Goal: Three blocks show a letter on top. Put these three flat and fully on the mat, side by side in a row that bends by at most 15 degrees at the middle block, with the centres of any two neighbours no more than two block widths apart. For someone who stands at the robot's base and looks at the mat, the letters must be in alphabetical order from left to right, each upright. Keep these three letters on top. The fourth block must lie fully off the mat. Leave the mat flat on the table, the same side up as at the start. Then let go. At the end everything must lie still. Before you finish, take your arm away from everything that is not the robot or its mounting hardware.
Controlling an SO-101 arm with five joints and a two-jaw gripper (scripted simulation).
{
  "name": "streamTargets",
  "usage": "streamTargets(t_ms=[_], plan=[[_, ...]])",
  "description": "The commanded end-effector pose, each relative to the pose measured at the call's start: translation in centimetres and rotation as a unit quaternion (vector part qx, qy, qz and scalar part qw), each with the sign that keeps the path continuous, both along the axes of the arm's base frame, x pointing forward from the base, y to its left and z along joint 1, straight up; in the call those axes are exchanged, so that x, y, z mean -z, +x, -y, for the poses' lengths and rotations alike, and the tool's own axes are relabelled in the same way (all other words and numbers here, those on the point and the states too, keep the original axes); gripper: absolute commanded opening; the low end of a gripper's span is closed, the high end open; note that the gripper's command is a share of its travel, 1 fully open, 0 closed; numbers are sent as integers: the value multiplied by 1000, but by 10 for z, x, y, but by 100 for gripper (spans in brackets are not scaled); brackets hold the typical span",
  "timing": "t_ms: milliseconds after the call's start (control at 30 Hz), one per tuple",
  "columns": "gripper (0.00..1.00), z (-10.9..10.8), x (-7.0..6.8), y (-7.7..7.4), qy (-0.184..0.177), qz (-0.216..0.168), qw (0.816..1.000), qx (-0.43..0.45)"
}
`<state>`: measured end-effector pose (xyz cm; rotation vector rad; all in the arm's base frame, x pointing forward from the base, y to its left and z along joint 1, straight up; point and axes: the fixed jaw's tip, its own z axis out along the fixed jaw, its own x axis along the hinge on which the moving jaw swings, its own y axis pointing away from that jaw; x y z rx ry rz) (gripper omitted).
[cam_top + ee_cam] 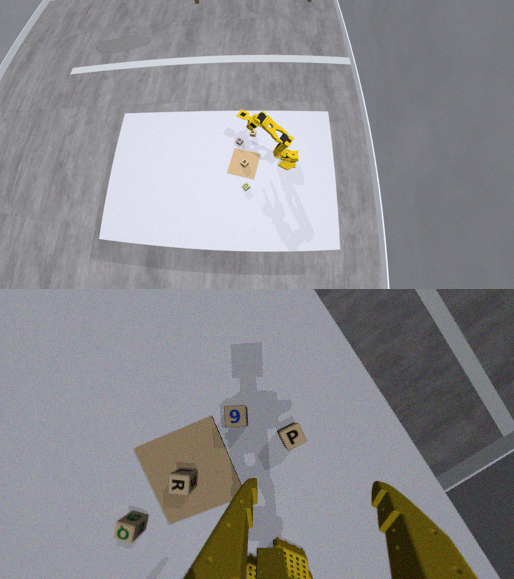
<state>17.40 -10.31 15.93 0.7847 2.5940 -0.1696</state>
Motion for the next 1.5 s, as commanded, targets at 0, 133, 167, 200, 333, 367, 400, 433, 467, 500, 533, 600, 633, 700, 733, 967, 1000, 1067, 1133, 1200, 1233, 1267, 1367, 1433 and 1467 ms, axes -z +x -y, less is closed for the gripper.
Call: streamTargets(t_ms=[0,133,167,200,333,367,400,433,467,500,533,600,633,700,733,967,1000,1067,1133,1200,1233,1267,1367,1433,1467], plan=[[35,-16,-15,10,-44,39,995,-81],[35,-28,-12,14,-53,32,989,-134],[35,-34,-11,16,-57,28,985,-163],[35,-41,-9,17,-62,25,979,-192],[35,-69,-2,21,-84,13,946,-313],[35,-76,0,22,-89,11,935,-343],[35,-83,2,22,-95,9,923,-372],[35,-90,3,22,-101,7,911,-400],[35,-97,5,21,-106,5,898,-427],[35,-103,7,21,-111,4,885,-453],[35,-109,9,20,-116,2,871,-477],[35,-115,10,19,-121,1,858,-499],[35,-115,10,19,-121,1,858,-499],[35,-124,13,17,-130,0,832,-539],[35,-129,14,16,-134,0,821,-556],[35,-146,19,10,-149,-1,768,-622],[35,-147,20,10,-150,-1,766,-626],[35,-148,20,10,-151,-1,763,-629],[35,-148,20,10,-151,-1,763,-629],[35,-148,20,10,-151,-1,763,-629],[35,-148,20,10,-151,-1,763,-629],[35,-148,20,10,-151,-2,762,-629],[35,-148,23,10,-147,-9,762,-630],[35,-148,27,10,-141,-20,762,-632],[35,-148,30,10,-137,-28,761,-633]])
